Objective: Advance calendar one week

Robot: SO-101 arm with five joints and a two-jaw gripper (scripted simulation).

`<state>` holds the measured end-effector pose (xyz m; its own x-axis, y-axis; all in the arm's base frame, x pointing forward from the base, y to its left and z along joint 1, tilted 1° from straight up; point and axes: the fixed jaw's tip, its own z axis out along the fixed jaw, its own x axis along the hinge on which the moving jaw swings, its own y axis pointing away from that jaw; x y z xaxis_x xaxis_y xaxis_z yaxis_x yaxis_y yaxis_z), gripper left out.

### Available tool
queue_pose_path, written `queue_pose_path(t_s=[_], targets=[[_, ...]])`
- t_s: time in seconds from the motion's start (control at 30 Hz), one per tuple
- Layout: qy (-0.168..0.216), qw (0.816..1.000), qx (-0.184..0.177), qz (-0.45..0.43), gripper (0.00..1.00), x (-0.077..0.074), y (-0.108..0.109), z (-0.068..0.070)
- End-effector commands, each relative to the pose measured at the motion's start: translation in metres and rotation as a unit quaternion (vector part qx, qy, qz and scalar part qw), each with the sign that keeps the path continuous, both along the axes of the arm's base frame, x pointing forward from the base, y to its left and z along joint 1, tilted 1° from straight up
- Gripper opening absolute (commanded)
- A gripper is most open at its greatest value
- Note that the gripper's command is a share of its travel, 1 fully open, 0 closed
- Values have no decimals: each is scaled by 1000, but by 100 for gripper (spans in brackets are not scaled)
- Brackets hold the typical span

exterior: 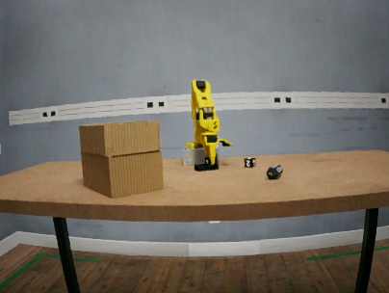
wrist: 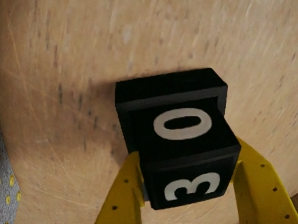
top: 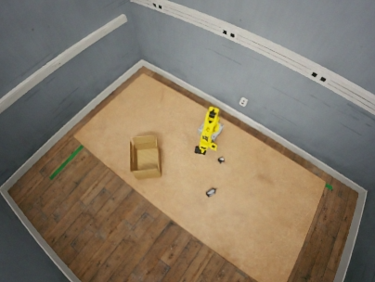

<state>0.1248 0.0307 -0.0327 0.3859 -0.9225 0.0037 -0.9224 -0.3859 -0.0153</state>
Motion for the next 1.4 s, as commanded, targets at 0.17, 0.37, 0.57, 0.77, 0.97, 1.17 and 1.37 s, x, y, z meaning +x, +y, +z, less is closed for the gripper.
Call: queue_pose_path(t_s=[0.17, 0.37, 0.57, 0.77, 0.97, 1.17, 1.37], targets=[[9, 1000, -2, -3, 17, -4, -2, -3], [9, 1000, -2, -3, 17, -4, -2, -3], [9, 1000, -2, -3, 20, -4, -2, -3], [9, 1000, -2, -3, 25, -4, -2, -3], [9, 1000, -2, -3, 30, -4, -2, -3], [9, 1000, -2, -3, 35, -4, -2, -3], [9, 1000, -2, -3, 36, -4, -2, -3]])
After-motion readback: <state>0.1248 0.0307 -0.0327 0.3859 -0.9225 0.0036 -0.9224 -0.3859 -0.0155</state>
